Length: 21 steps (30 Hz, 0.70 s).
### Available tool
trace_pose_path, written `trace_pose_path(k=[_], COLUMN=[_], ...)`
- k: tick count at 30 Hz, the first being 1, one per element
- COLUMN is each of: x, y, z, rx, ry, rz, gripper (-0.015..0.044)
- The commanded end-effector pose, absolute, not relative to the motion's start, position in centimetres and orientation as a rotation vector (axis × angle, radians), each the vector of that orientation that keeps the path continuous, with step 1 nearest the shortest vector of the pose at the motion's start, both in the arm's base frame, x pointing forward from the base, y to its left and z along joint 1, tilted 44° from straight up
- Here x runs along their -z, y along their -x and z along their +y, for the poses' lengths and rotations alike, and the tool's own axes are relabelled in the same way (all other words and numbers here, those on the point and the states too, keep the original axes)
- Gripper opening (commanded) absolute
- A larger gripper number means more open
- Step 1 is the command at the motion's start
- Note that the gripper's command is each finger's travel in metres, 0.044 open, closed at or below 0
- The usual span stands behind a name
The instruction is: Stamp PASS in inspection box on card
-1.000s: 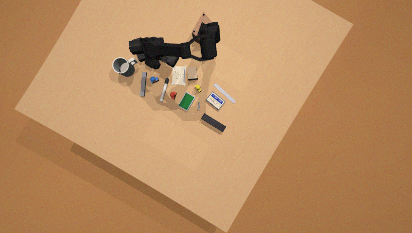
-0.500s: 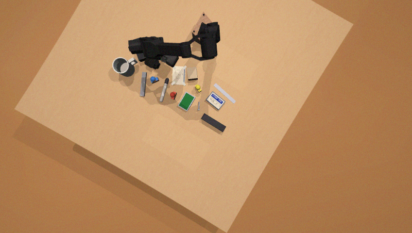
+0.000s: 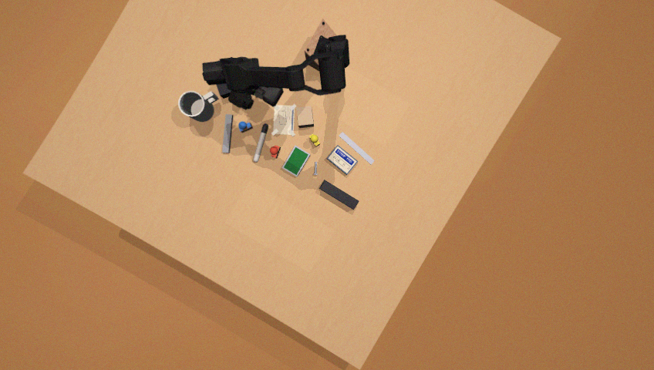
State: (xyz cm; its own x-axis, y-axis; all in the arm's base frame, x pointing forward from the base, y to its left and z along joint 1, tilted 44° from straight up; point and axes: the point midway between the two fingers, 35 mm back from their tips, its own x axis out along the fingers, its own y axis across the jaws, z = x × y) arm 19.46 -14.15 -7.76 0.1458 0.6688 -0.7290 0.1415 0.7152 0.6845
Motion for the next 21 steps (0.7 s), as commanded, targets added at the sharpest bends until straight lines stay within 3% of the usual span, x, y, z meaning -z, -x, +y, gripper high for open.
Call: trace_pose_path(k=[1, 21], x=[7.62, 6.95], y=[-19.42, -19.33], z=[-14.43, -15.11], rx=[-0.432, -0.43], ry=[-0.72, -0.718], rz=[1.402, 1.404], gripper=[0.0, 0.0])
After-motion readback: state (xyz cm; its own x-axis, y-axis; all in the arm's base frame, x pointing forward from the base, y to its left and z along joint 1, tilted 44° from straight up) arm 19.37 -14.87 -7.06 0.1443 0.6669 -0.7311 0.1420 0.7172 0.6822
